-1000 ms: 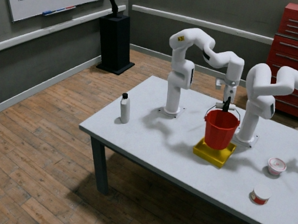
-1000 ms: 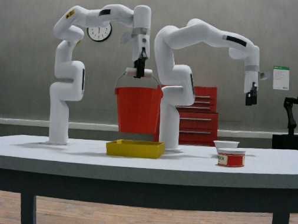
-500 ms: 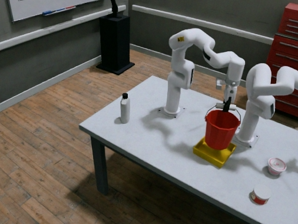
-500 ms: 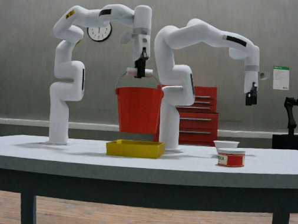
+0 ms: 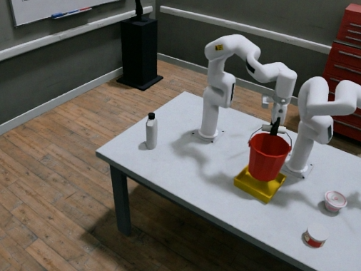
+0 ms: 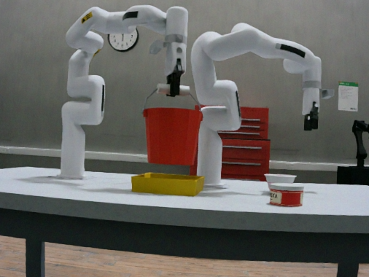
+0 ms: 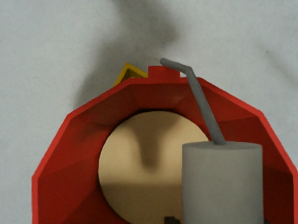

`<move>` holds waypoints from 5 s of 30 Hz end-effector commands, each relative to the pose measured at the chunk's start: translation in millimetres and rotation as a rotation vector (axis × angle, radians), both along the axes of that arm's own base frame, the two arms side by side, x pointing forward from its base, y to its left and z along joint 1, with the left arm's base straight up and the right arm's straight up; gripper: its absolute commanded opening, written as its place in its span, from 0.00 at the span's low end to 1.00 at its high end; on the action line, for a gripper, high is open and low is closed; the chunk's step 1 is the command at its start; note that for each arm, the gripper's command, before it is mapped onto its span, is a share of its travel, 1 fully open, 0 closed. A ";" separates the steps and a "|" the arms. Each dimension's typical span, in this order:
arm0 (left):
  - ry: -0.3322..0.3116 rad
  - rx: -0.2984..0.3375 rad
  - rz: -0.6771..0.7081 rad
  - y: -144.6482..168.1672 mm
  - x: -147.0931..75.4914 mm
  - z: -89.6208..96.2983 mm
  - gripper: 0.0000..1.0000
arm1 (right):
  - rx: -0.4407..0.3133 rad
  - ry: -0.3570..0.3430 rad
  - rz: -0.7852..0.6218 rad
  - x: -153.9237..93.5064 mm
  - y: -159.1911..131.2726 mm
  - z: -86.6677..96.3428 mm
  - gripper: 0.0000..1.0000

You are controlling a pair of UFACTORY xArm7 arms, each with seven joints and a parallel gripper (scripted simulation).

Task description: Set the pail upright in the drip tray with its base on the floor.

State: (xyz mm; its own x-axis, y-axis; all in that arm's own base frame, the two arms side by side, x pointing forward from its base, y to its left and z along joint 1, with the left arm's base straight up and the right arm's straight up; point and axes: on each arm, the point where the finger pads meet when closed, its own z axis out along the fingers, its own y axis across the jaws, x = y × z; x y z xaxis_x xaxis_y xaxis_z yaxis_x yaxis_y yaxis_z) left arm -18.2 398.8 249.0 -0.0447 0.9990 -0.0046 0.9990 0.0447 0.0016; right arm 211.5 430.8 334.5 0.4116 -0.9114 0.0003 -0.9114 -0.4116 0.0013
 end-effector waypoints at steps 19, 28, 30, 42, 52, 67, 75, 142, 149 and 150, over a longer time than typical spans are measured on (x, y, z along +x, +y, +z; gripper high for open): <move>0.000 0.003 0.000 0.7 -0.2 1.0 1.00 | 0.003 -0.002 0.000 0.3 0.7 1.4 0.00; 0.000 0.003 0.000 0.7 -0.2 1.0 1.00 | 0.003 -0.002 0.000 0.3 0.7 1.4 0.00; 0.000 0.003 0.000 0.7 -0.2 1.0 1.00 | 0.003 -0.002 0.000 0.3 0.7 1.4 0.00; 0.000 0.003 0.000 0.7 -0.2 1.0 1.00 | 0.003 -0.002 0.000 0.3 0.7 1.4 0.00; 0.000 0.003 0.000 0.7 -0.2 1.0 1.00 | 0.003 -0.002 0.000 0.3 0.7 1.3 0.00; 0.000 0.003 0.000 0.7 -0.2 1.0 1.00 | 0.003 -0.002 0.000 0.3 0.7 -1.0 0.00; 0.000 0.003 0.000 0.7 -0.2 1.0 1.00 | 0.003 -0.002 0.000 0.3 0.8 -4.8 0.00; 0.000 0.003 0.000 0.7 -0.2 1.0 1.00 | 0.003 -0.002 0.000 0.3 1.2 -71.5 0.00; 0.000 0.003 0.000 0.7 -0.2 1.0 1.00 | 0.003 -0.002 0.000 0.3 1.2 -75.6 0.00; 0.000 0.003 0.000 0.7 -0.2 1.0 1.00 | 0.003 -0.002 0.000 0.3 1.2 -76.3 0.00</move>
